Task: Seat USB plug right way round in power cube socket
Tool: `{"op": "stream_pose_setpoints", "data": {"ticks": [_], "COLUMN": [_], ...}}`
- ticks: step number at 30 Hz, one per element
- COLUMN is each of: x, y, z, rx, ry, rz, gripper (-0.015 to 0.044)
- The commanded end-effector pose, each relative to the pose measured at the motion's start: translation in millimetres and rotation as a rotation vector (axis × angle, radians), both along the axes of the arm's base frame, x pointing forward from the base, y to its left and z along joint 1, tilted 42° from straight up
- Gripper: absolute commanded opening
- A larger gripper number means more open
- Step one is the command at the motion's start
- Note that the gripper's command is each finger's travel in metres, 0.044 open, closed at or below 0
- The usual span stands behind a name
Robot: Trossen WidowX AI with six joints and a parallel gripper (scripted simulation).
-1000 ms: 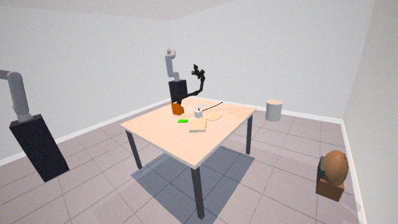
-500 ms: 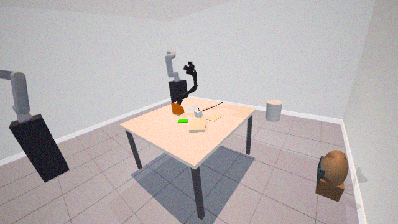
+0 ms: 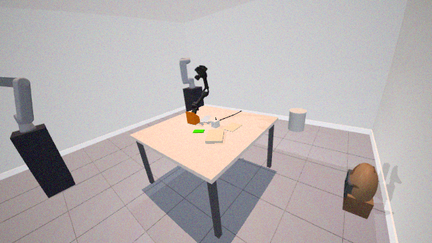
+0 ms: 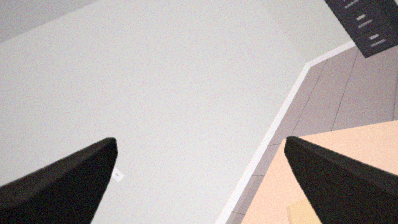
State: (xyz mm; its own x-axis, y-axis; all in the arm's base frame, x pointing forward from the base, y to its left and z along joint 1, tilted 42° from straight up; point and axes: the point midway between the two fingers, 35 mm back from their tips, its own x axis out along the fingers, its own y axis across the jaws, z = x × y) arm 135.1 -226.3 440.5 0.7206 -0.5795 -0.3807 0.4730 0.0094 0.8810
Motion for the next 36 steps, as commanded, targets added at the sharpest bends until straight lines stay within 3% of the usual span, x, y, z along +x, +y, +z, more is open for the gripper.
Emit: {"op": "stream_pose_setpoints", "data": {"ticks": [1, 9, 20, 36], "x": [48.5, 98.8, 162.0, 204.7], "y": [-14.0, -5.9, 40.0, 137.1], "z": [-52.1, -103.3, -182.0, -286.9], "rx": [-0.093, -0.240, -0.494, -0.939], "ry": [0.223, 0.399, 0.542, 0.470], "rz": [0.307, 0.664, 1.215, 2.008], "gripper": [0.0440, 0.0440, 0.0440, 0.0440]}}
